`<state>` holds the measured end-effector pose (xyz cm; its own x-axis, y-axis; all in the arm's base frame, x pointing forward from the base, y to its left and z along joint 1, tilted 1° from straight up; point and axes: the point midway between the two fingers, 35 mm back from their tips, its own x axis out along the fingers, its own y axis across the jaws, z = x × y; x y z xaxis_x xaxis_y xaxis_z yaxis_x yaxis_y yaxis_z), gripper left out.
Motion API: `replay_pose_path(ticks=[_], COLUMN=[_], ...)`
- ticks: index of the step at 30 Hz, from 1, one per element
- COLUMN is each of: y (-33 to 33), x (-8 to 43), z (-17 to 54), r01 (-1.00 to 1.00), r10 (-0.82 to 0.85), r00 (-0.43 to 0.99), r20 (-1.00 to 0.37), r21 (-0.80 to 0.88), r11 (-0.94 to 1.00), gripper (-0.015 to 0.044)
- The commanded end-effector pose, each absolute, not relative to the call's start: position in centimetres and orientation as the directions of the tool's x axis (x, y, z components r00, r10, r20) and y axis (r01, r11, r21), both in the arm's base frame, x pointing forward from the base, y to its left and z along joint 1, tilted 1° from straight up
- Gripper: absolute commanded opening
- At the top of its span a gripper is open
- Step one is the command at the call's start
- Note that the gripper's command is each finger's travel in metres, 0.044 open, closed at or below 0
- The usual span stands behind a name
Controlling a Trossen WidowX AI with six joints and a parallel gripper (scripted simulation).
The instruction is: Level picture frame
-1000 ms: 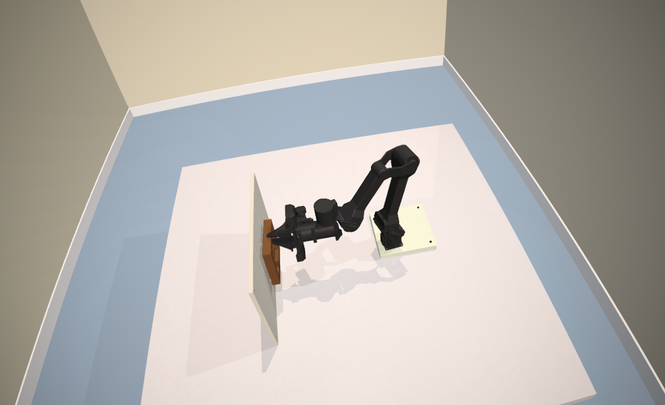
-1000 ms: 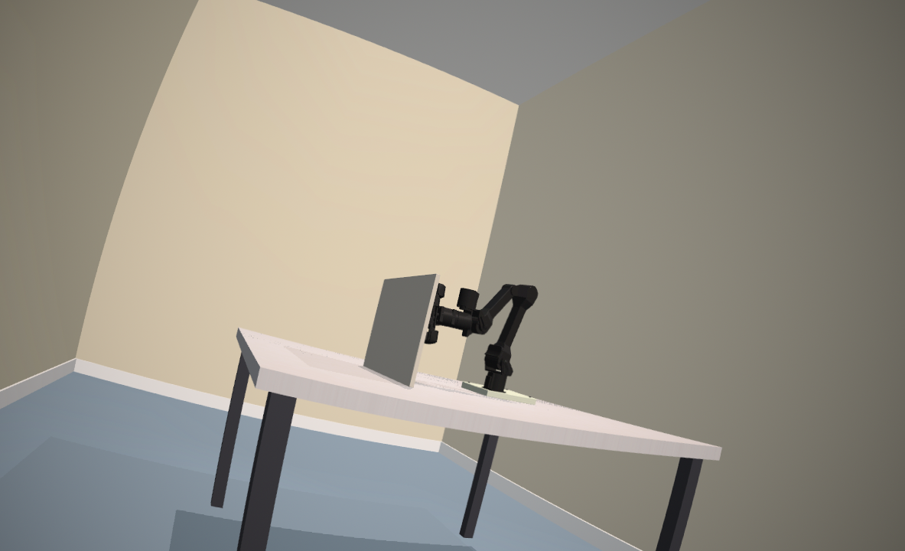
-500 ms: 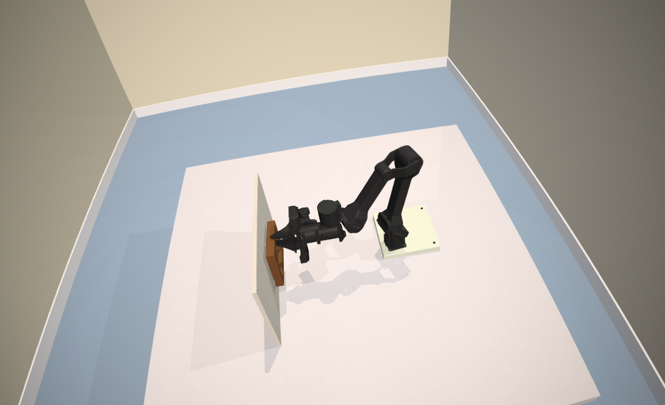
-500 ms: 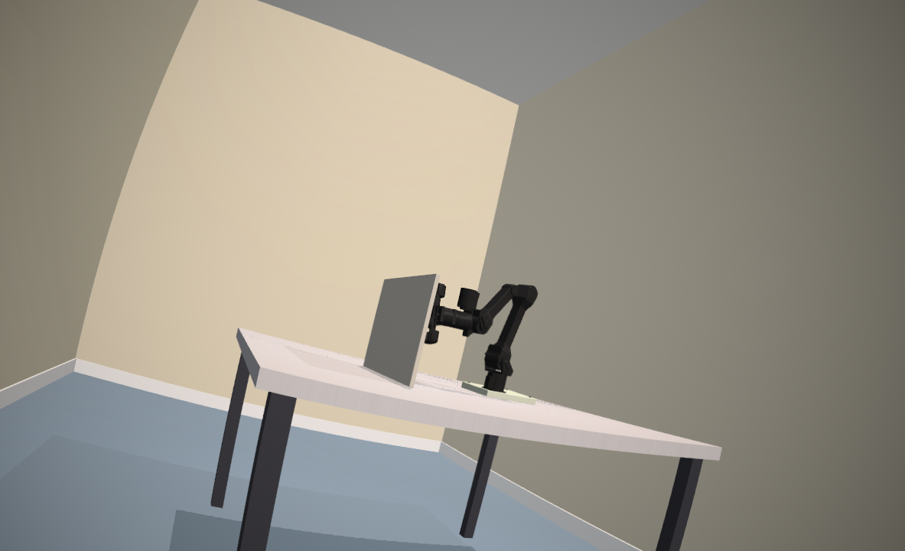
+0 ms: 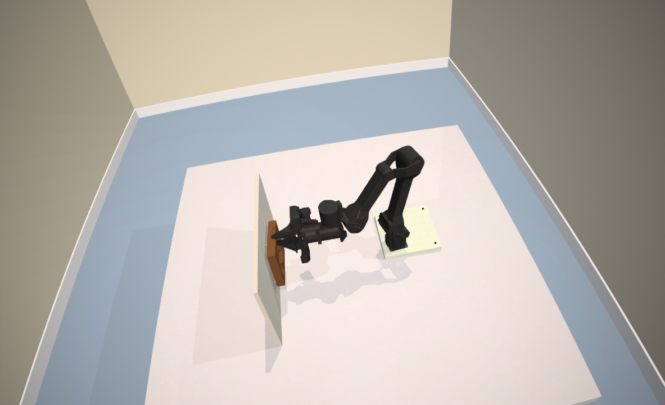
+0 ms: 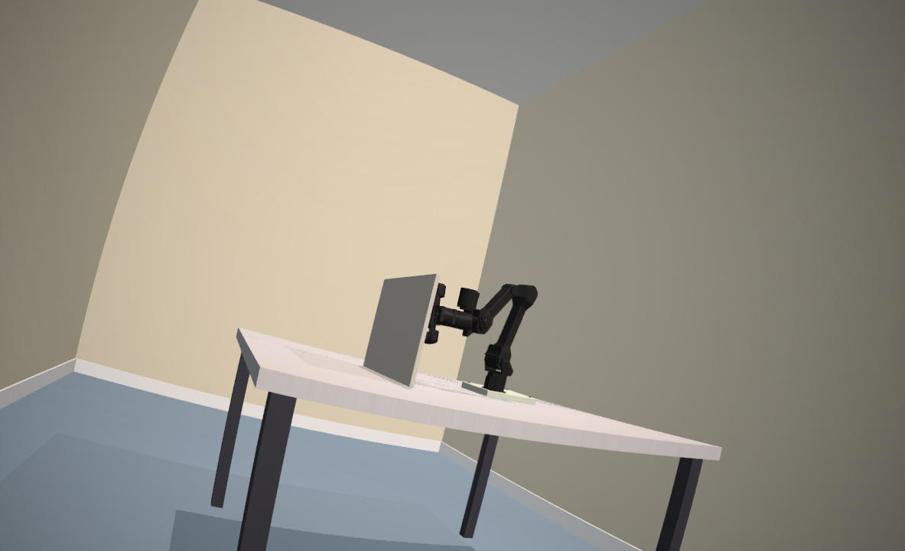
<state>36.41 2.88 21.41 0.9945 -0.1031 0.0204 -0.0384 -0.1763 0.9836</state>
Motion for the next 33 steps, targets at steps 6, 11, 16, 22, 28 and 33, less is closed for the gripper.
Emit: replay_pose_path(ticks=[6,11,16,22,28,33], y=[2.88,2.92,2.96,3.01,3.09,3.09], x=[36.45,36.46,36.47,36.49,36.5,36.5], z=[21.61,21.44,21.28,21.08,20.92,20.9], r01=[-0.054,-0.054,-0.054,-0.054,-0.044,-0.044], r10=[-0.106,-0.106,-0.106,-0.106,-0.1,-0.1], r00=[0.994,0.994,0.994,0.994,0.995,0.995], r20=[0.035,0.035,0.035,0.035,0.027,0.026], r21=[0.982,0.982,0.982,0.982,0.983,0.983], r11=[-0.182,-0.182,-0.182,-0.182,-0.178,-0.177], gripper=[0.0,0.0,0.0,0.0,0.0,0.0])
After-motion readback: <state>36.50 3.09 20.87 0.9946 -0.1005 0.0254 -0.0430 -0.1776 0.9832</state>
